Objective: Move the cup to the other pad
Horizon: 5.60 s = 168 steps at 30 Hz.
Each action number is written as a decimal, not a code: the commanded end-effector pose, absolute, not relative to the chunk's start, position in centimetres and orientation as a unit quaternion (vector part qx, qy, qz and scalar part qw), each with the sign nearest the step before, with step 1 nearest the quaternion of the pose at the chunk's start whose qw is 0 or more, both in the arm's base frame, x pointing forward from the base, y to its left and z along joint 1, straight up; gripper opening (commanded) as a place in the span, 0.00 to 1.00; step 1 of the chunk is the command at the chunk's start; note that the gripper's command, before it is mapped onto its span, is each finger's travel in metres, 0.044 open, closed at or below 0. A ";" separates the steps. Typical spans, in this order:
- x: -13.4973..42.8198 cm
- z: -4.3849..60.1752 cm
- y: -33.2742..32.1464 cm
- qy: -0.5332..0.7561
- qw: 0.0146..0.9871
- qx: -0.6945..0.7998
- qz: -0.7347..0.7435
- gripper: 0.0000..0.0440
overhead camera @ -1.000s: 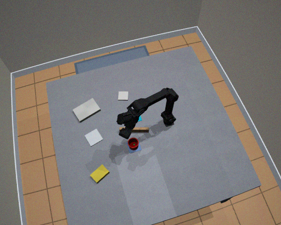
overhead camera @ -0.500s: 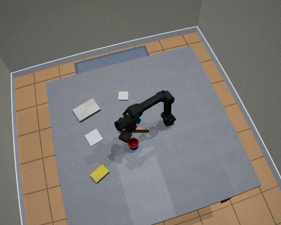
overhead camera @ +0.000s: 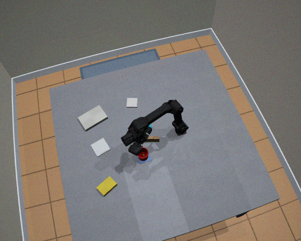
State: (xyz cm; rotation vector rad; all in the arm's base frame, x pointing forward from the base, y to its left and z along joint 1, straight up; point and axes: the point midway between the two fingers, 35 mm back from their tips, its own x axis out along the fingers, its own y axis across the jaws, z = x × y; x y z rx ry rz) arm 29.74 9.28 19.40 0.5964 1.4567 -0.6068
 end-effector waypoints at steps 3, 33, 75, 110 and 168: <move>29.4 17.5 9.0 0.658 0.647 0.247 -0.296 0.40; 28.5 8.4 8.6 0.690 0.612 0.187 -0.337 0.45; 27.5 9.9 7.1 0.687 0.623 0.199 -0.317 0.00; 27.9 18.1 -0.7 0.579 0.643 0.339 -0.369 0.00; 23.8 11.1 -11.4 0.478 0.610 0.433 -0.460 0.00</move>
